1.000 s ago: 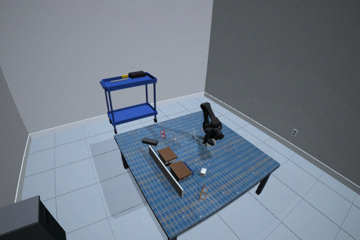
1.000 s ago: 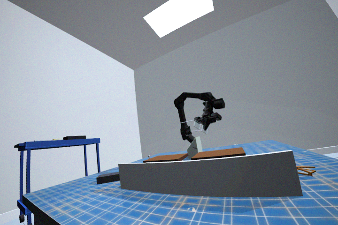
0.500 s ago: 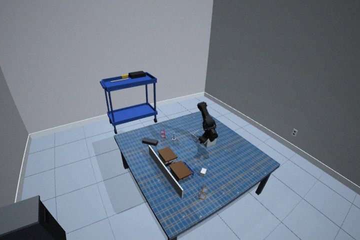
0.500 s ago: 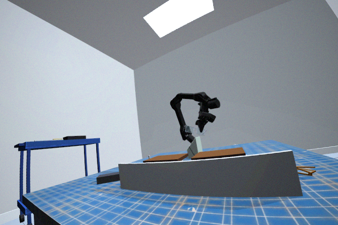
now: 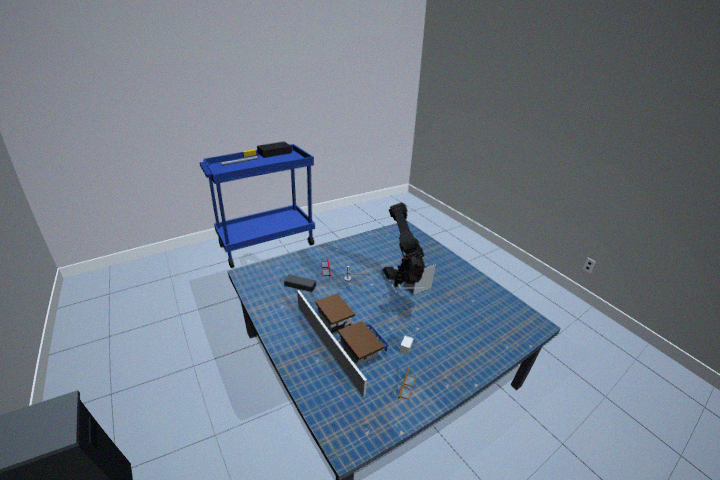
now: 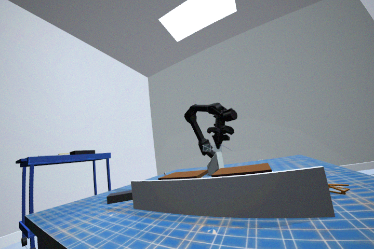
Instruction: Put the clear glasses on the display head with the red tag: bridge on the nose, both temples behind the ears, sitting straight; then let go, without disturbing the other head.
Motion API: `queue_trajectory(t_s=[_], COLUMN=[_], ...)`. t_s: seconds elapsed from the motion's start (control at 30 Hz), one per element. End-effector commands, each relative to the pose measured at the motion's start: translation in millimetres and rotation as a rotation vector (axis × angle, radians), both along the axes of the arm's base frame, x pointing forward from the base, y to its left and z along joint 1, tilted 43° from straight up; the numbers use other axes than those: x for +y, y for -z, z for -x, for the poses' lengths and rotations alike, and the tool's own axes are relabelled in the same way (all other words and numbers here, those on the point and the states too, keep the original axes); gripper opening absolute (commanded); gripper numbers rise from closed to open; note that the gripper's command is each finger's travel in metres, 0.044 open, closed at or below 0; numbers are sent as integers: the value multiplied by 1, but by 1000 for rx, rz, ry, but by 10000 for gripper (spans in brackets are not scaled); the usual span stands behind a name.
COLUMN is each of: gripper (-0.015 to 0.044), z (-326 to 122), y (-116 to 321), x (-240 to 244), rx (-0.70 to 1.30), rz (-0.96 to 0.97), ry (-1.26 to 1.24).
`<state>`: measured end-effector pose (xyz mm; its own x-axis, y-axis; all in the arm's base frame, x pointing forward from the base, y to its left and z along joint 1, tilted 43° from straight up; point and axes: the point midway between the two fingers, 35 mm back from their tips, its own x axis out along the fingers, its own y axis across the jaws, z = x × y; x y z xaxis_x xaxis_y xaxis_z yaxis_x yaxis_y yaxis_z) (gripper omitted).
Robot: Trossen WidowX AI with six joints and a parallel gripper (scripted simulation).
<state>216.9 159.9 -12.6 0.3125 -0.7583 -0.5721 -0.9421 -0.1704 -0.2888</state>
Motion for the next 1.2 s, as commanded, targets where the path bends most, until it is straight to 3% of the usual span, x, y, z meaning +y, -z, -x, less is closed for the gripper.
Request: queue_trajectory(t_s=[0.0,1.17], gripper=[0,0], z=[-4,-34], y=[-3,-25], x=[-8,-72], rx=[-119,-1161], rz=[-66,-456], ry=[122,1147])
